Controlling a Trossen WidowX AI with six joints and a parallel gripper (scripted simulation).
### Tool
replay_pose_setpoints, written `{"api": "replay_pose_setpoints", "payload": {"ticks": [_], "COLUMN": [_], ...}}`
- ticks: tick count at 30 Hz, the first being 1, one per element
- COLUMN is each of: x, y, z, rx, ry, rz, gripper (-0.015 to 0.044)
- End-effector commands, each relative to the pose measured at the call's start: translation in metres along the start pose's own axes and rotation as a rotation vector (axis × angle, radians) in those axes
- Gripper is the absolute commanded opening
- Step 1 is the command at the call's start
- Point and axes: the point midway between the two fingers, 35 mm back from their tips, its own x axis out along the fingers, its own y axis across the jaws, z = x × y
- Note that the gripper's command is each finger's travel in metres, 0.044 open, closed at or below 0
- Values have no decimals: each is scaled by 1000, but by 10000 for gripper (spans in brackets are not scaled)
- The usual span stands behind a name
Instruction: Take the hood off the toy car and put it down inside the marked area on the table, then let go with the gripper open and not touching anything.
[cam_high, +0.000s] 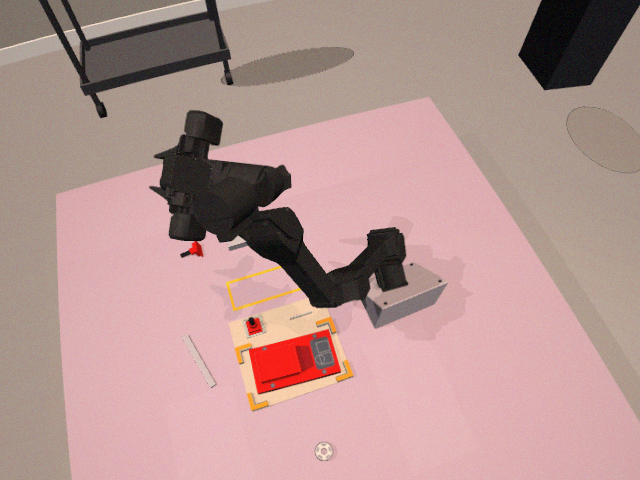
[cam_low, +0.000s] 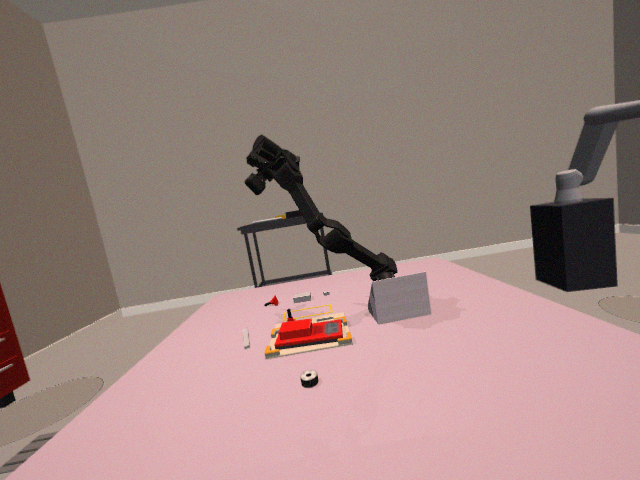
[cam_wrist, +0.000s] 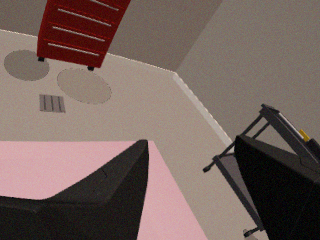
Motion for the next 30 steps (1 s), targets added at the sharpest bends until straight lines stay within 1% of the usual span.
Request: {"api": "replay_pose_setpoints", "payload": {"ticks": [1, 4, 8, 9, 18, 20, 24, 30], "x": [0, -1, -20, -25, -40, -45, -42, -54], "y": [-1, -23, -73, -84, -175, -191, -199, -255], "z": [0, -5, -8, -10, -44, -51, -69, -109], "rx": [1, 17, 138, 172, 444, 498, 562, 779], "ry": [-1, -16, -72, -86, -134, -147, -111, -131], "rz": [-3, -43, -83, -89, -154, -159, -228, -242], "gripper": [245, 324, 429, 440, 440, 440, 440, 440]}}
